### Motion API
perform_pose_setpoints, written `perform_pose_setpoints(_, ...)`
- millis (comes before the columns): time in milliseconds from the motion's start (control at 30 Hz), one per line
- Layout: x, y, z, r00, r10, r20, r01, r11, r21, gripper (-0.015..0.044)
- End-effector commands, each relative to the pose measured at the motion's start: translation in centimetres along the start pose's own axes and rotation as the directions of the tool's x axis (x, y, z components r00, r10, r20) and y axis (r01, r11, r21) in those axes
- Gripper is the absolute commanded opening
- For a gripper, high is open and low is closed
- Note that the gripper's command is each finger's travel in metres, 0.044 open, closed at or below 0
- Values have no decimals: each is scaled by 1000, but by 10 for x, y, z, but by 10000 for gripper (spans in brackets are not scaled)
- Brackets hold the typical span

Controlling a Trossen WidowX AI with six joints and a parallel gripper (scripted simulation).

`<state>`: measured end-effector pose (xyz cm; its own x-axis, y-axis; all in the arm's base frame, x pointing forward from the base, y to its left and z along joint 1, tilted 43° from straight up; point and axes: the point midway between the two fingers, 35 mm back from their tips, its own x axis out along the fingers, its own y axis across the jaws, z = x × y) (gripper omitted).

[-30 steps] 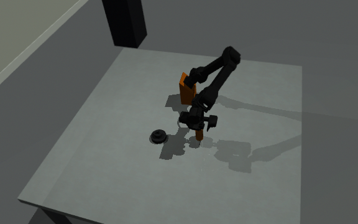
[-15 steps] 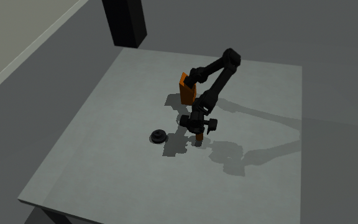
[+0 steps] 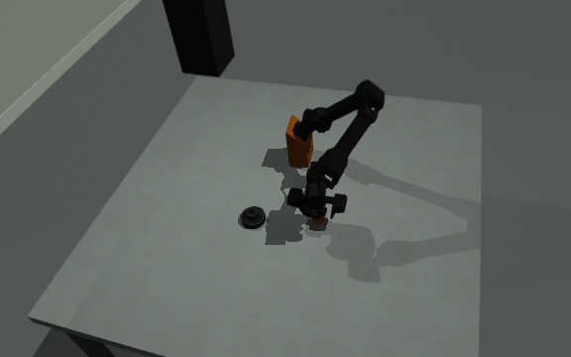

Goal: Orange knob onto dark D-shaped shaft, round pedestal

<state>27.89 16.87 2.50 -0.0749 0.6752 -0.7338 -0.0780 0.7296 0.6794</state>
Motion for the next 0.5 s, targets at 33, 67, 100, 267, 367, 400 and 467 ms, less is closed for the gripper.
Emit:
perform_pose_setpoints(33,8,0,-1,1000,1,-1,-1,1000,7,440)
perform_pose_setpoints(67,9,0,-2,1000,1,-1,-1,1000,7,440)
perform_pose_setpoints(100,11,0,-2,1000,1,-1,-1,1000,7,440)
perform_pose_setpoints(267,13,0,-2,1000,2,-1,-2,1000,8,387)
perform_pose_setpoints(367,13,0,-2,1000,2,-1,-2,1000,8,309)
perform_pose_setpoints(400,13,0,-2,1000,2,-1,-2,1000,8,282)
perform_pose_setpoints(467,13,0,-2,1000,2,-1,-2,1000,8,230)
